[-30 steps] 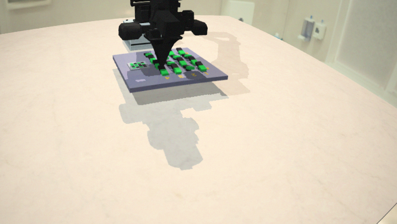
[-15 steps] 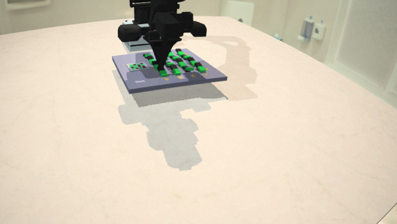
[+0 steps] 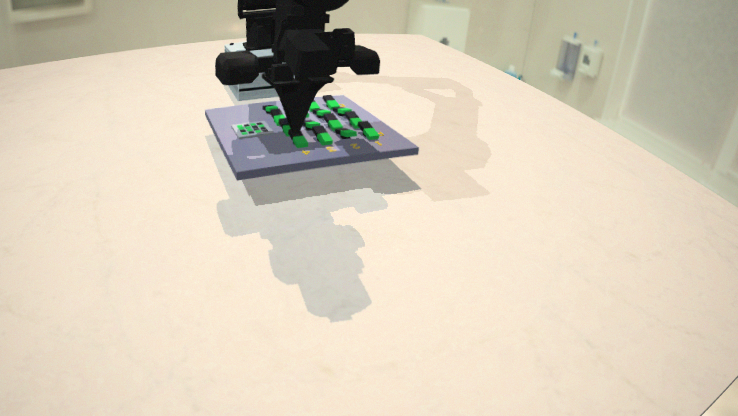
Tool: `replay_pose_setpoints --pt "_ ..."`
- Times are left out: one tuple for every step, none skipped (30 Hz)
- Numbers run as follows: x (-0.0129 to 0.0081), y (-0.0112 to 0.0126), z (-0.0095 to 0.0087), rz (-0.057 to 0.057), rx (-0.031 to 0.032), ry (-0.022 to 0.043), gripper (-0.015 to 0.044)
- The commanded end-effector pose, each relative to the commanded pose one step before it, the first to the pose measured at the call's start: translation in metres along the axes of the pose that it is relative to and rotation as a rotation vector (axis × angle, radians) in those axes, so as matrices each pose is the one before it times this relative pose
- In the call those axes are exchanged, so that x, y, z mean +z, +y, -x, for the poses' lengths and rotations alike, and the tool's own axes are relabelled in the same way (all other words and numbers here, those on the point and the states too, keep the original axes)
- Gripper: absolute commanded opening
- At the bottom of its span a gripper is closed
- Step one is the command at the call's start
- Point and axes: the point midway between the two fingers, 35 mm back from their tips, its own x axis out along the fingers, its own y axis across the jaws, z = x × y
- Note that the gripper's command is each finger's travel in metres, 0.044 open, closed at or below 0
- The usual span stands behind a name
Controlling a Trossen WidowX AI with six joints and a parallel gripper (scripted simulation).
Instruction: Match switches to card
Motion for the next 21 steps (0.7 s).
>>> replay_pose_setpoints --pt "0.00042 0.0001 -0.00106 0.0038 0.00145 -0.00286 0.0" --pt "0.0 0.0 -0.00013 0.0 0.0 0.0 0.0" --pt "0.0 0.0 -0.00013 0.0 0.0 0.0 0.0" --pt "0.0 0.0 -0.00013 0.0 0.0 0.0 0.0" --pt "0.0 0.0 -0.00013 0.0 0.0 0.0 0.0" --pt "0.0 0.0 -0.00013 0.0 0.0 0.0 0.0" --pt "0.0 0.0 -0.00013 0.0 0.0 0.0 0.0" --pt "0.0 0.0 -0.00013 0.0 0.0 0.0 0.0" --pt "0.0 0.0 -0.00013 0.0 0.0 0.0 0.0" --pt "0.0 0.0 -0.00013 0.0 0.0 0.0 0.0" --pt "0.0 0.0 -0.00013 0.0 0.0 0.0 0.0" --pt "0.0 0.0 -0.00013 0.0 0.0 0.0 0.0" --pt "0.0 0.0 -0.00013 0.0 0.0 0.0 0.0" --pt "0.0 0.0 -0.00013 0.0 0.0 0.0 0.0" --pt "0.0 0.0 -0.00013 0.0 0.0 0.0 0.0" --pt "0.0 0.0 -0.00013 0.0 0.0 0.0 0.0" --pt "0.0 0.0 -0.00013 0.0 0.0 0.0 0.0" --pt "0.0 0.0 -0.00013 0.0 0.0 0.0 0.0" --pt "0.00034 -0.00016 0.00319 -0.0037 -0.00157 0.00226 0.0" --pt "0.00105 -0.00006 0.00768 0.0005 0.00026 0.00292 0.0" --pt "0.00124 -0.00005 0.013 0.0008 0.00043 0.00491 0.0"
